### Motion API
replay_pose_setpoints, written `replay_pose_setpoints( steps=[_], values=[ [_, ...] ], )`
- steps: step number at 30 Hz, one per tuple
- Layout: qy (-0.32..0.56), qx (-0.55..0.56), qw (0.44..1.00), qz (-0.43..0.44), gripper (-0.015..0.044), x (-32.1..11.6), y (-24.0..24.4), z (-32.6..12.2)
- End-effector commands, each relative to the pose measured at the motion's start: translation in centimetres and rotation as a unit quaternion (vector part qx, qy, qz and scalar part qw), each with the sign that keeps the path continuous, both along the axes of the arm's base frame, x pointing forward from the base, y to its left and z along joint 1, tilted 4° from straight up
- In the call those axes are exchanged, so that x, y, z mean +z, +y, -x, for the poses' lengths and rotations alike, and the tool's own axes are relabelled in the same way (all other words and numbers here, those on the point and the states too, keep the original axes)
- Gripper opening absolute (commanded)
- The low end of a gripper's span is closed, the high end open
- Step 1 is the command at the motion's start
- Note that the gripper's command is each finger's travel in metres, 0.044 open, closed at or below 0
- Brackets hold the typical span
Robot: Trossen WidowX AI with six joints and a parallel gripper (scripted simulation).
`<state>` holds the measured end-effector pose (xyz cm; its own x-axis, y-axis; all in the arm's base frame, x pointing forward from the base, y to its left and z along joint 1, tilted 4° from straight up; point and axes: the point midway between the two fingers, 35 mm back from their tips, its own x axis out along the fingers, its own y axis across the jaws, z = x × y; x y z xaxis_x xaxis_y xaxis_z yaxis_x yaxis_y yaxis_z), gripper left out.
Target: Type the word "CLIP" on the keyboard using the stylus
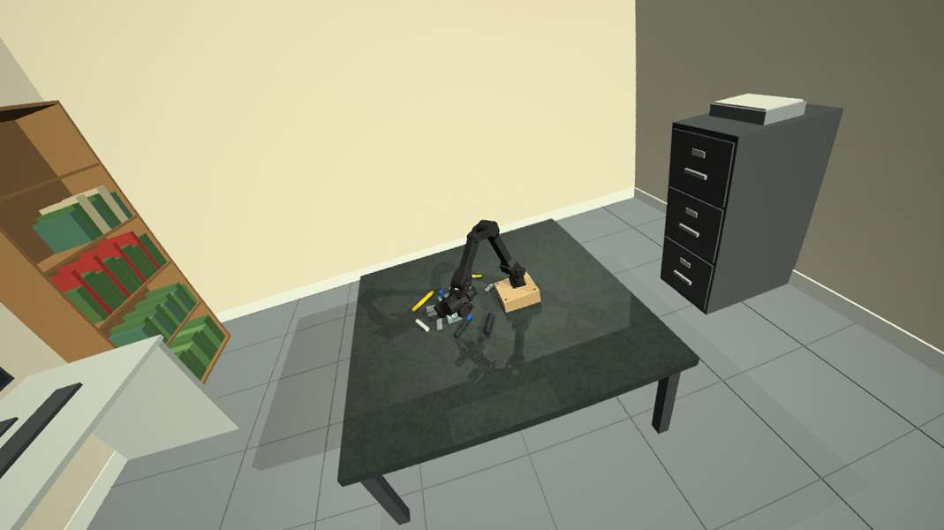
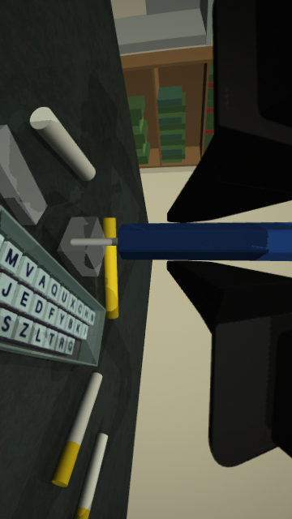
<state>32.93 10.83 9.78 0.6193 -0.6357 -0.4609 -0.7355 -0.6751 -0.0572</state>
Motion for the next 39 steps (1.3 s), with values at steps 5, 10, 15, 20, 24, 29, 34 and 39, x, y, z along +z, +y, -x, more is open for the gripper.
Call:
replay_pose_setpoints(
  steps=[5, 10, 15, 20, 24, 29, 34, 39],
  values=[
    [-0.003, 0.001, 1.0, 0.002, 0.0, -1.2, -0.1, 0.0],
    [-0.003, 0.001, 1.0, 0.002, 0.0, -1.5, -0.1, -0.1],
    [-0.003, 0.001, 1.0, 0.002, 0.0, -3.1, -0.1, -0.2],
    [-0.003, 0.001, 1.0, 0.002, 0.0, -3.2, -0.1, -0.2],
    [-0.003, 0.001, 1.0, 0.002, 0.0026, -3.2, -0.1, -0.2],
    [-0.003, 0.001, 1.0, 0.002, 0.0081, -3.5, -0.1, -0.1],
    [-0.003, 0.001, 1.0, 0.002, 0.0081, -3.5, -0.1, -0.1],
    [-0.003, 0.001, 1.0, 0.002, 0.0081, -3.7, -0.1, -0.2]
  ],
)
